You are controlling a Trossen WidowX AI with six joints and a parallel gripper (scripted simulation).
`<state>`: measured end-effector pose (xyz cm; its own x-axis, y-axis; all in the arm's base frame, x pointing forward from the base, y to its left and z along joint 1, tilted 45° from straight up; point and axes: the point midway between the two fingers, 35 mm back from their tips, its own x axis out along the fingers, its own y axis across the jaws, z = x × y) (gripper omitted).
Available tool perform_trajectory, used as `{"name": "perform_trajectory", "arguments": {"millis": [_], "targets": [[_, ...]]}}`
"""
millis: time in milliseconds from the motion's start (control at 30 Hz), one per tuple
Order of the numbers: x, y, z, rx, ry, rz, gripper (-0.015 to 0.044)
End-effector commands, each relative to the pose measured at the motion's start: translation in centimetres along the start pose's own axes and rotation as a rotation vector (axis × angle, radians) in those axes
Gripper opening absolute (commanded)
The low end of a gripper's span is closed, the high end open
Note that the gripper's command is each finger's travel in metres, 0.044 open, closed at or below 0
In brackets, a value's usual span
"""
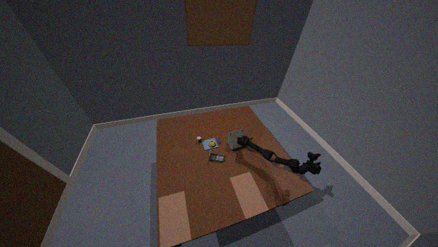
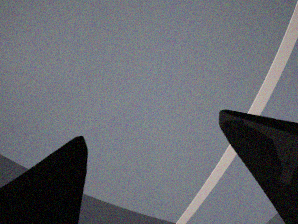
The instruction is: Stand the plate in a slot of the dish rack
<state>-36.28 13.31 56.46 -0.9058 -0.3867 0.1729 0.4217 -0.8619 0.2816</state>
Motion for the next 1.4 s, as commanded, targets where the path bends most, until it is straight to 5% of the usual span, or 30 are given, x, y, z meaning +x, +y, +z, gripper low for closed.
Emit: {"name": "perform_trajectory", "arguments": {"millis": [0,833,1367], "targets": [[0.0,0.1,0.1,-0.002,-0.002,0.001,0.0400],[-7.4,18.4,10.7,-0.403,-0.458,0.077,0.0400],[-14.1,31.5,12.4,-0.515,-0.740,0.289,0.0400]]}}
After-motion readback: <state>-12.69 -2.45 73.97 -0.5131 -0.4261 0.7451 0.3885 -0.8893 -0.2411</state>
